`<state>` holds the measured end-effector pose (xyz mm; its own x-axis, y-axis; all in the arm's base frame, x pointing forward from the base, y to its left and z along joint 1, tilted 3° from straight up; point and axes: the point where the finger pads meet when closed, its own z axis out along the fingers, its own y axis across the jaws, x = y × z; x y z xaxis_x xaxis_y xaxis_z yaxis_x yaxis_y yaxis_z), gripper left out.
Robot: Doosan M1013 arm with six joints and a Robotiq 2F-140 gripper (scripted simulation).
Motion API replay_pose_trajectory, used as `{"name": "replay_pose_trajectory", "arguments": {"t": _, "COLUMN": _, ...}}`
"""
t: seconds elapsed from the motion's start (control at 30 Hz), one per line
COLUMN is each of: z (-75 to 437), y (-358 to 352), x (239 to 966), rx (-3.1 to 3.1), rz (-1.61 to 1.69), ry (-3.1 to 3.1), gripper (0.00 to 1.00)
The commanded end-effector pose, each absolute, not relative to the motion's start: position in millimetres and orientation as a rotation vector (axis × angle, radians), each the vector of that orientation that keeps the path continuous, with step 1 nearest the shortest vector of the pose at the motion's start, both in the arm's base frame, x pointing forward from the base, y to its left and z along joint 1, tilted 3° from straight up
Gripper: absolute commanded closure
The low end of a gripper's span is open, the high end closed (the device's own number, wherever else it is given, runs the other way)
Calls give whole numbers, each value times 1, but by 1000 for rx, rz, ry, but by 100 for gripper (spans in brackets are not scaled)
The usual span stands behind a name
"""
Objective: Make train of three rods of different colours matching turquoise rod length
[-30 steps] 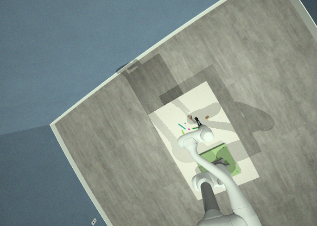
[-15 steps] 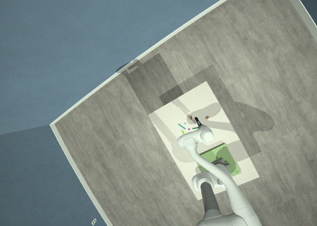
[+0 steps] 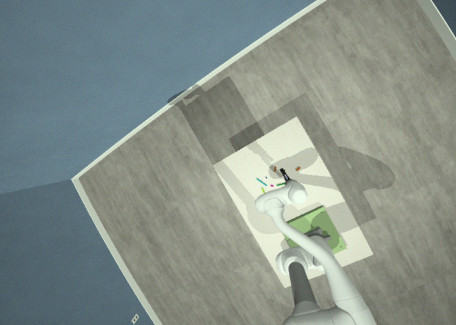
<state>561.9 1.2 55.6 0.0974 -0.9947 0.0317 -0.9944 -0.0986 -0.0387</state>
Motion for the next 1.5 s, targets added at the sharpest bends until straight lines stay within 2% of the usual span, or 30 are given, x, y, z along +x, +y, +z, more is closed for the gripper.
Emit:
{"name": "replay_pose_trajectory", "arguments": {"t": 0.0, "z": 56, "y": 1, "x": 562, "rx": -2322, "rz": -77, "ry": 2104, "gripper": 0}}
{"name": "replay_pose_trajectory", "arguments": {"t": 0.63, "z": 56, "y": 5, "x": 564, "rx": -2255, "rz": -77, "ry": 2173, "gripper": 0}}
{"name": "replay_pose_trajectory", "arguments": {"t": 1.47, "z": 56, "y": 62, "x": 593, "rx": -1129, "rz": -63, "ry": 2900, "gripper": 0}}
